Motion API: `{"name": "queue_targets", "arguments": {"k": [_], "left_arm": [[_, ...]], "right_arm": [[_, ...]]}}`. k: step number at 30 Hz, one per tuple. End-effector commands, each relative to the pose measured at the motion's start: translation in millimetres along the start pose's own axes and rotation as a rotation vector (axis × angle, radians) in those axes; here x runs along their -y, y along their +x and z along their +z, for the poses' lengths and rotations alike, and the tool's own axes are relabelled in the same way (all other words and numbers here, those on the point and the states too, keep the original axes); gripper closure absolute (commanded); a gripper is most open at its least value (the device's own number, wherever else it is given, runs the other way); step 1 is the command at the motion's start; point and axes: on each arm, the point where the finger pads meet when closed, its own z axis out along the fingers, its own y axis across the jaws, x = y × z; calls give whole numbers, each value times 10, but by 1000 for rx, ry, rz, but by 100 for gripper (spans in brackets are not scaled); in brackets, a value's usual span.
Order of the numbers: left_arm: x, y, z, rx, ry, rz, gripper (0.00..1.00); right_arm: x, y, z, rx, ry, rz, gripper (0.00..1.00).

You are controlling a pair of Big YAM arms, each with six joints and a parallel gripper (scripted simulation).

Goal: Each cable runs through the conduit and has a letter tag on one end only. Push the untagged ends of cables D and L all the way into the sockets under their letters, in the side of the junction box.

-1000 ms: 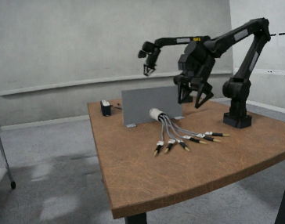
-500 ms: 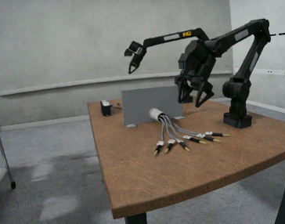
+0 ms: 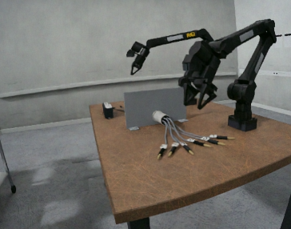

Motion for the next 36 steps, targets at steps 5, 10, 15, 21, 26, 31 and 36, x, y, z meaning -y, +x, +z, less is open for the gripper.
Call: {"name": "queue_targets", "arguments": {"k": [5,10,15,21,26,31,36], "left_arm": [[-242,40,22,-86,-109,-299,65],[-400,224,86,-156,-204,-510,65],[-483,334,123,-192,-263,-652,65],[-610,525,192,-246,-369,-904,65],[-651,638,262,-276,-427,-1111,65],[-653,698,315,-292,-456,-1260,65],[-640,799,407,-329,-501,-1485,65]], "right_arm": [[-4,-198,-100,42,-2,-2,0],[-4,-198,-100,42,-2,-2,0],[-4,-198,-100,42,-2,-2,0],[-4,-198,-100,42,-2,-2,0],[-4,-198,-100,42,-2,-2,0],[-4,-198,-100,42,-2,-2,0],[-4,-198,-100,42,-2,-2,0]]}}
